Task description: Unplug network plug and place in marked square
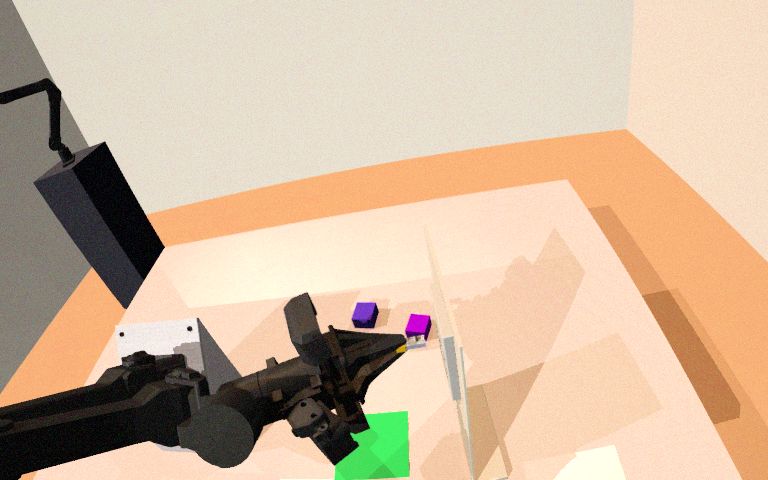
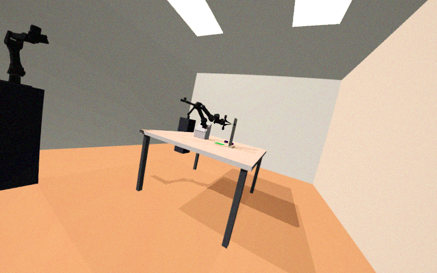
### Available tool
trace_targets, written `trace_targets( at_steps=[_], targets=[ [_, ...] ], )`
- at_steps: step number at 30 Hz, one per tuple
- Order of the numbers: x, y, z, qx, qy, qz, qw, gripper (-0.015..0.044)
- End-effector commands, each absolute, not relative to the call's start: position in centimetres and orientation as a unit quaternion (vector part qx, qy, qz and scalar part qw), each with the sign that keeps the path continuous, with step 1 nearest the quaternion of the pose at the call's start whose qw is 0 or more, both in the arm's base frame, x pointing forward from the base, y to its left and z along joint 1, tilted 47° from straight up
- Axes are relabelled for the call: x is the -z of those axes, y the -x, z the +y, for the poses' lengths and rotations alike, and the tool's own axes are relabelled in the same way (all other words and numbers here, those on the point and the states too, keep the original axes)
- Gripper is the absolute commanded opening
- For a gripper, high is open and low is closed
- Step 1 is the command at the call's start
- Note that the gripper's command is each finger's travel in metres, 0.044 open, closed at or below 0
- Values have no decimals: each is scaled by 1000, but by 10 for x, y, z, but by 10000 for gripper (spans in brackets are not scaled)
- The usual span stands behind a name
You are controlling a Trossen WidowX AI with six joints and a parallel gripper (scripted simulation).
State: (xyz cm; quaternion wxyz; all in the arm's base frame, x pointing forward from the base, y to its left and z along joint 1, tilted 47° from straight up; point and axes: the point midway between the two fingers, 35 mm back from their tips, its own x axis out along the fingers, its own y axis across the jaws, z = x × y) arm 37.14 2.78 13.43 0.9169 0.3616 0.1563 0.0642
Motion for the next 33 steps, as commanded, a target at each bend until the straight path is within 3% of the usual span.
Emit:
trace_targets(
  at_steps=[1,33],
  targets=[
    [-133,-368,28,-65,-362,159,916,0],
    [-137,-355,24,-65,-361,159,916,0]
  ],
)
